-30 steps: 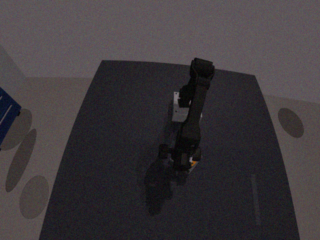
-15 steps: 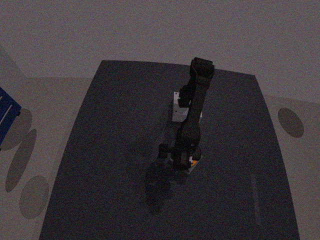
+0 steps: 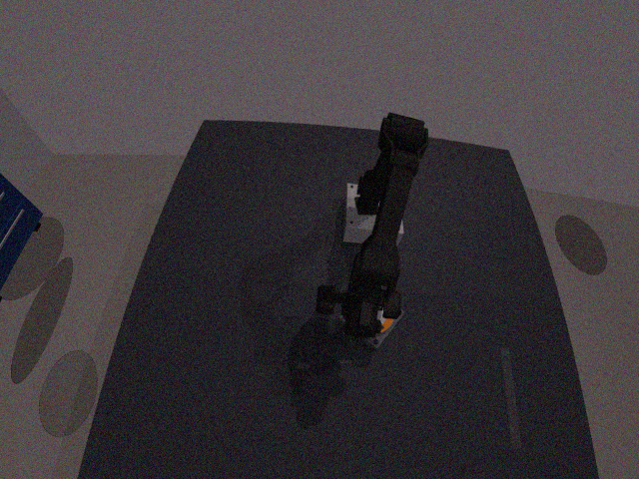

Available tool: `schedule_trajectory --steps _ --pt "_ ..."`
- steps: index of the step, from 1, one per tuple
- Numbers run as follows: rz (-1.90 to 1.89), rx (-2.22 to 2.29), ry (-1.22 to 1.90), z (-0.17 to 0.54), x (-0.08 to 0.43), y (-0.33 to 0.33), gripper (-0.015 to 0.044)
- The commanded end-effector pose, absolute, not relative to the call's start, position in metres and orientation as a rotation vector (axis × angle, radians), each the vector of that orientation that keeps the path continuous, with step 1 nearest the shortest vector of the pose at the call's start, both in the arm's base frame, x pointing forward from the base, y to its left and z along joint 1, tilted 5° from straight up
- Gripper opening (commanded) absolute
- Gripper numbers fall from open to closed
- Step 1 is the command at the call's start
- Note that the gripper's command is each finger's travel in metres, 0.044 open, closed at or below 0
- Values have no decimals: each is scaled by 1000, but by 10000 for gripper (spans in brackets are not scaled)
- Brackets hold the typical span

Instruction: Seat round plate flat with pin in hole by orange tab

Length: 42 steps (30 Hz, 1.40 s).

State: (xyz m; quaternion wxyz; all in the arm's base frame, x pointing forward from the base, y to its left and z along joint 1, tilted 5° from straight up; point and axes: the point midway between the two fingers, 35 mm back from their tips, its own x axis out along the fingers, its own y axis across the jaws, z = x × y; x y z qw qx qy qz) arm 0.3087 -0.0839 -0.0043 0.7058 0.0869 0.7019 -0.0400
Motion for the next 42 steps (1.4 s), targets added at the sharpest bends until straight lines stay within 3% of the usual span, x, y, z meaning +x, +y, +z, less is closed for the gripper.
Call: schedule_trajectory --steps 1,42 --pt "-85 190 1579 -8 301 -83 0" --pt "-85 190 1580 -8 287 -79 0"
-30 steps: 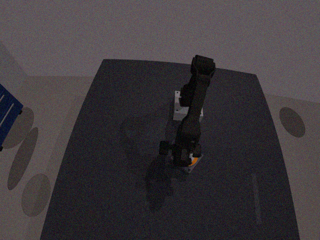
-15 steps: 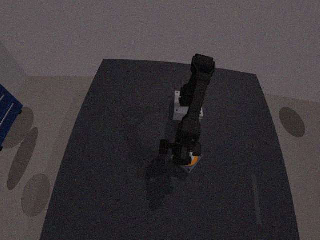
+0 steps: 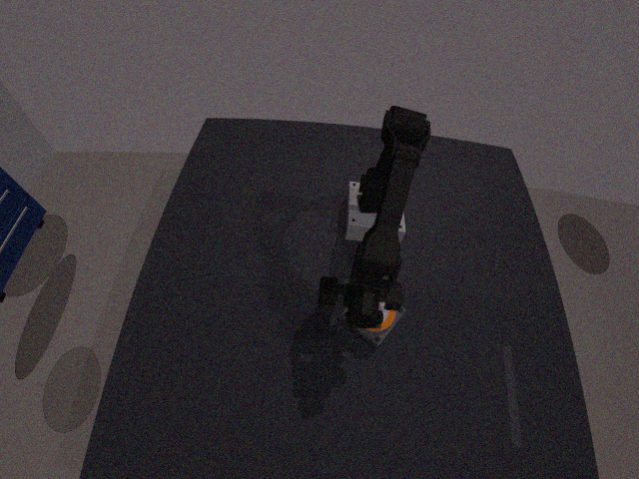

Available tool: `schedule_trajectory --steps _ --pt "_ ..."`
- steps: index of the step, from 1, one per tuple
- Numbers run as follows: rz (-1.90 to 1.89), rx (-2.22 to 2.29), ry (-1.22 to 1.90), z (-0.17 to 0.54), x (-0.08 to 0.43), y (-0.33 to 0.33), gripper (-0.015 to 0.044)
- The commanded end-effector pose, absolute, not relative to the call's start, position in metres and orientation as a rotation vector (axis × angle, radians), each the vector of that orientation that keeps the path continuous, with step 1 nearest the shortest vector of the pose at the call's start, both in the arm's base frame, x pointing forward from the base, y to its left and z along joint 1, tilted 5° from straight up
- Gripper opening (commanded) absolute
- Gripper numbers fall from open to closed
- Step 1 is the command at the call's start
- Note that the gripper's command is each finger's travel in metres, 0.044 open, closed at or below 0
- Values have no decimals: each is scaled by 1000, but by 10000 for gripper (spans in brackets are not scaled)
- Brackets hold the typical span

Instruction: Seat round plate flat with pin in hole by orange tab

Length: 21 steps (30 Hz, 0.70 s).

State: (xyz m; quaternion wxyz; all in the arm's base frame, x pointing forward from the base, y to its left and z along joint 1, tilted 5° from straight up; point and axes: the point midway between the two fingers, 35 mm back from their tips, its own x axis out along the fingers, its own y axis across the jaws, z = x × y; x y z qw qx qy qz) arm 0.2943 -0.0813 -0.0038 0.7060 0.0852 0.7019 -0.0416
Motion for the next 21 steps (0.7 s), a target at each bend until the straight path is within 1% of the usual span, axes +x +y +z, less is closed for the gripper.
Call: schedule_trajectory --steps 1,21 --pt "-85 190 1580 -8 287 -78 0" --pt "-84 191 1581 -7 279 -74 0"
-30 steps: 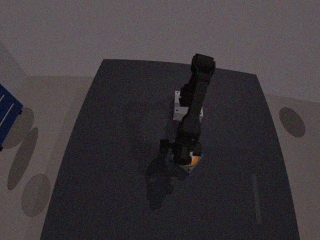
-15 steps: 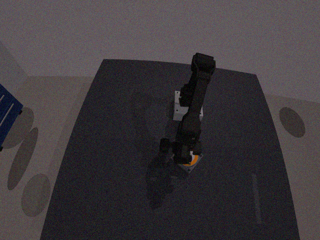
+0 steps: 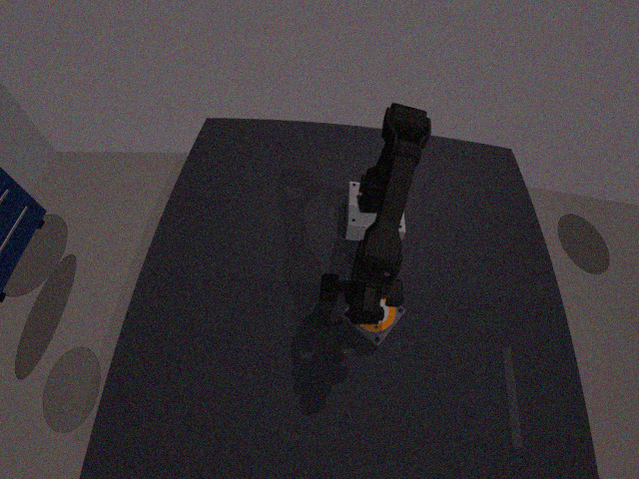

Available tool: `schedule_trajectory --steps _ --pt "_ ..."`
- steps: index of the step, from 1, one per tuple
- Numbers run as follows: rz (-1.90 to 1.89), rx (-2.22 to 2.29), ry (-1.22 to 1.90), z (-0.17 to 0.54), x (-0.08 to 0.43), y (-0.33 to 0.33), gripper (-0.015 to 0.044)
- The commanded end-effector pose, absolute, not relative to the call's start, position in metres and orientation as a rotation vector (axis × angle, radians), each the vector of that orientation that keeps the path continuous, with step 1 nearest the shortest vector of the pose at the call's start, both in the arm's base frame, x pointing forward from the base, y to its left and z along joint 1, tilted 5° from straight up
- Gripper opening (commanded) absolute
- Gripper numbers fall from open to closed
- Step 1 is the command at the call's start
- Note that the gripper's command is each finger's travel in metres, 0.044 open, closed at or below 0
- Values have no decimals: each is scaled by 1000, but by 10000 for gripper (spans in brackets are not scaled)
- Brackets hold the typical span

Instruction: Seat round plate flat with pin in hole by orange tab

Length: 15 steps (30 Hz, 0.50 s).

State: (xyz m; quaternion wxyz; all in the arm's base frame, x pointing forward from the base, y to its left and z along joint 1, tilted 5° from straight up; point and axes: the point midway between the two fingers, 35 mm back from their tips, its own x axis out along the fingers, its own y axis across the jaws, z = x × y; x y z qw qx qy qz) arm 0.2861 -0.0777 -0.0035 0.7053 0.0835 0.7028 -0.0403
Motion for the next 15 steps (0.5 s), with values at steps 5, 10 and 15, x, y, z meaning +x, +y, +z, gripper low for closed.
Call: schedule_trajectory --steps 5,10,15 --pt "-84 191 1581 -7 276 -72 0" --pt "-84 191 1581 -6 272 -68 0" --pt "-84 191 1582 -6 269 -65 0"
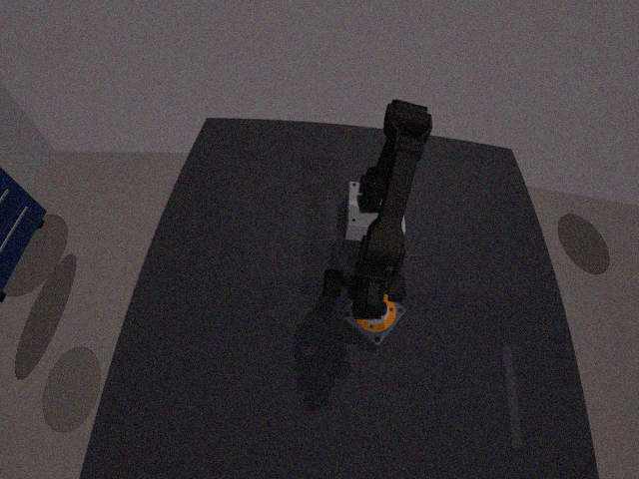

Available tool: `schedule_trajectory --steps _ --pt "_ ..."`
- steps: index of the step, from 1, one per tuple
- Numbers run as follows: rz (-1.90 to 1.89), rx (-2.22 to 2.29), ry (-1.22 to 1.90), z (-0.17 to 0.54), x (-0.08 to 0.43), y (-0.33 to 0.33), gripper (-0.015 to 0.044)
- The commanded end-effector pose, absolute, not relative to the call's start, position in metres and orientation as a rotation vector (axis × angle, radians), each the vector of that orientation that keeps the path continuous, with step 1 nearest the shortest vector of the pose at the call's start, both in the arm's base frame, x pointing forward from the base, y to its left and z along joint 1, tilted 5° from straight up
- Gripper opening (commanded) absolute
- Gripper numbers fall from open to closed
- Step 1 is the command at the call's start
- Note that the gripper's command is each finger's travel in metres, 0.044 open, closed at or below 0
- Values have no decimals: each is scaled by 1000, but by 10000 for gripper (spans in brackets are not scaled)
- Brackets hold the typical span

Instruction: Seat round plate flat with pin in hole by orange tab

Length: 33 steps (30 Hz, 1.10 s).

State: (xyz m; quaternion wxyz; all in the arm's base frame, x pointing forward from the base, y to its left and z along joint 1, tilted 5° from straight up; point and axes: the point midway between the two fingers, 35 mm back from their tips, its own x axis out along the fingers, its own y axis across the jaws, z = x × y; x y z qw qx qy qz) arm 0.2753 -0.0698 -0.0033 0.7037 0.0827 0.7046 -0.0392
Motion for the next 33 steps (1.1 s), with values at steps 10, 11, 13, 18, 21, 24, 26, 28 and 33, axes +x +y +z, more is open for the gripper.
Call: schedule_trajectory --steps 10,11,13,18,21,24,26,28,33 --pt "-83 192 1582 -5 263 -57 0" --pt "-83 192 1582 -5 263 -56 0" --pt "-83 192 1582 -4 261 -53 0" --pt "-83 192 1582 -3 259 -48 0" --pt "-83 193 1582 -2 258 -45 0" --pt "-82 193 1583 -1 257 -41 0" --pt "-82 193 1583 -1 257 -39 0" --pt "-82 193 1583 0 256 -36 0" --pt "-82 193 1583 0 256 -29 0"
